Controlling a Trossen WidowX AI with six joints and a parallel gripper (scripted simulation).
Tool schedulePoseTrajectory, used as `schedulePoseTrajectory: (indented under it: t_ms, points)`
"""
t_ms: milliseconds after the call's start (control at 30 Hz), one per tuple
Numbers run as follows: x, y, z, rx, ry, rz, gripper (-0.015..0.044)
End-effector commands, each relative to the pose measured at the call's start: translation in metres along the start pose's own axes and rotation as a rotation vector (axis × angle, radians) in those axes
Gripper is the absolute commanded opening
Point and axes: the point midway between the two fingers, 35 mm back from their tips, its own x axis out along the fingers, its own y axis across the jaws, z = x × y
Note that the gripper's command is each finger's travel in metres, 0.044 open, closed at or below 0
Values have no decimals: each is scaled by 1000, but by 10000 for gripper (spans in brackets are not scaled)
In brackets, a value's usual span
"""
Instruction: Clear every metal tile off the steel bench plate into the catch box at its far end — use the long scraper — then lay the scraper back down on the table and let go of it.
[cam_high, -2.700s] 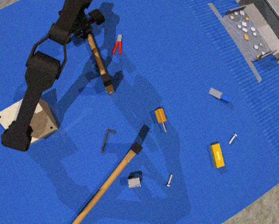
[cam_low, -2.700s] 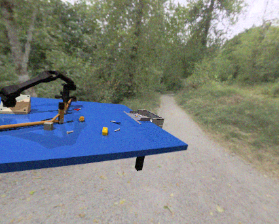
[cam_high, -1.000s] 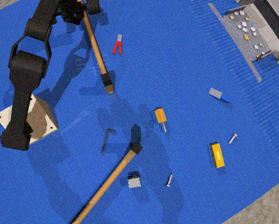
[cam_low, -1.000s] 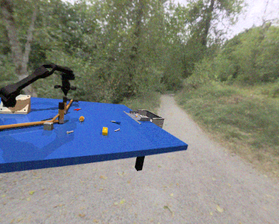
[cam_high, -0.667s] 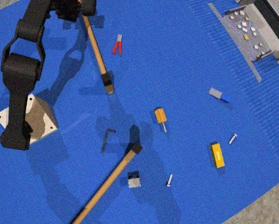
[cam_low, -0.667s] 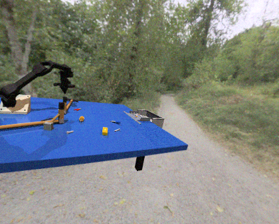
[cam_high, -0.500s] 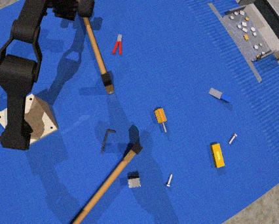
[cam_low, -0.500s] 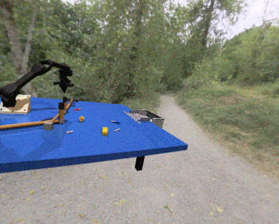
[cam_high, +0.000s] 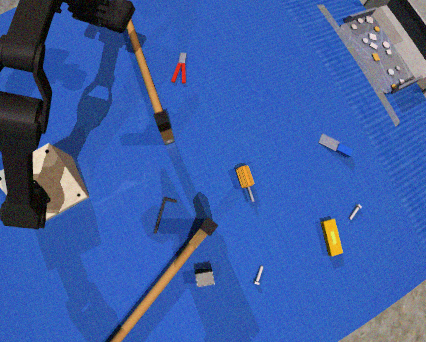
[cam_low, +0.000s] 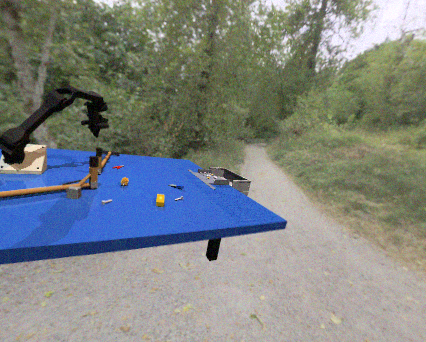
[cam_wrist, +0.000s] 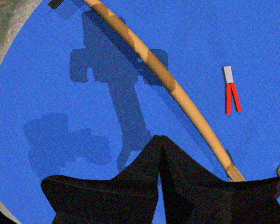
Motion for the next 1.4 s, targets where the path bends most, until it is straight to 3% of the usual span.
schedulePoseTrajectory:
  t_ms: [0,1367]
  points:
    - [3,1,-2,11,5,4,0]
    - [97,1,-12,19,3,-2,0]
